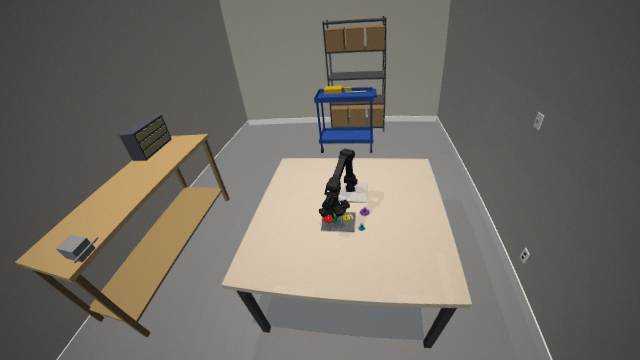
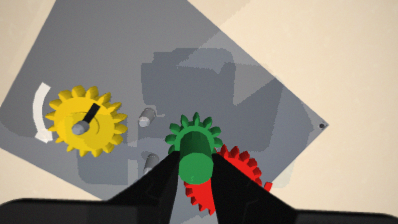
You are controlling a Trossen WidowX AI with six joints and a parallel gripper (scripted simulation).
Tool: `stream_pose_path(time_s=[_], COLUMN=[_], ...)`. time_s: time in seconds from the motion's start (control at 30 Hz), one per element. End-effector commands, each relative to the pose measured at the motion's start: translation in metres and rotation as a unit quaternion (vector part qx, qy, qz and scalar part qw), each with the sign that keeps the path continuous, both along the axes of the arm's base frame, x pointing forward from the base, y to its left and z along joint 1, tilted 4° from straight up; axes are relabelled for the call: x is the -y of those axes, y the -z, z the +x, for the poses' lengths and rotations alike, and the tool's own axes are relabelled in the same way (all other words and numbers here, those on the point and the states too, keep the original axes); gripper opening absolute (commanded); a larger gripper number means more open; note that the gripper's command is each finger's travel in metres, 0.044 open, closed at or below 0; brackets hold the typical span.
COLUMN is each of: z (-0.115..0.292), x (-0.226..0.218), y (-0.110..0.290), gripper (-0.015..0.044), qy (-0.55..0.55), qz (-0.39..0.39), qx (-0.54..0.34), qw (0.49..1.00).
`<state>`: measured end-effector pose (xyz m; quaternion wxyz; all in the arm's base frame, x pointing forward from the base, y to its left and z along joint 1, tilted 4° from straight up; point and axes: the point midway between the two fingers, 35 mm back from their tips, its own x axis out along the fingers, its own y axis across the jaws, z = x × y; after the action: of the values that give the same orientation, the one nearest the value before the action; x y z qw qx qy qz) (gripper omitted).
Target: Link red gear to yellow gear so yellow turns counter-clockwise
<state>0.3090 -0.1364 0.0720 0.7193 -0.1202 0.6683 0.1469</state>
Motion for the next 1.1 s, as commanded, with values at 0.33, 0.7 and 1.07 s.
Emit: stream_pose_path(time_s=[0.33, 0.7, 1.07], z=[-0.0002, 0.0008, -0.0001], x=[-0.0001, -0.0006, -0.0006], y=[0.0023, 0.0039, 0.0056], gripper=[0.0, 0.0, 0.0], qy=[-0.179, -0.136, 0.013], qz=[-0.011, -0.008, 0.002], qx=[0.009, 0.007, -0.001], qw=[0.984, 0.991, 1.0])
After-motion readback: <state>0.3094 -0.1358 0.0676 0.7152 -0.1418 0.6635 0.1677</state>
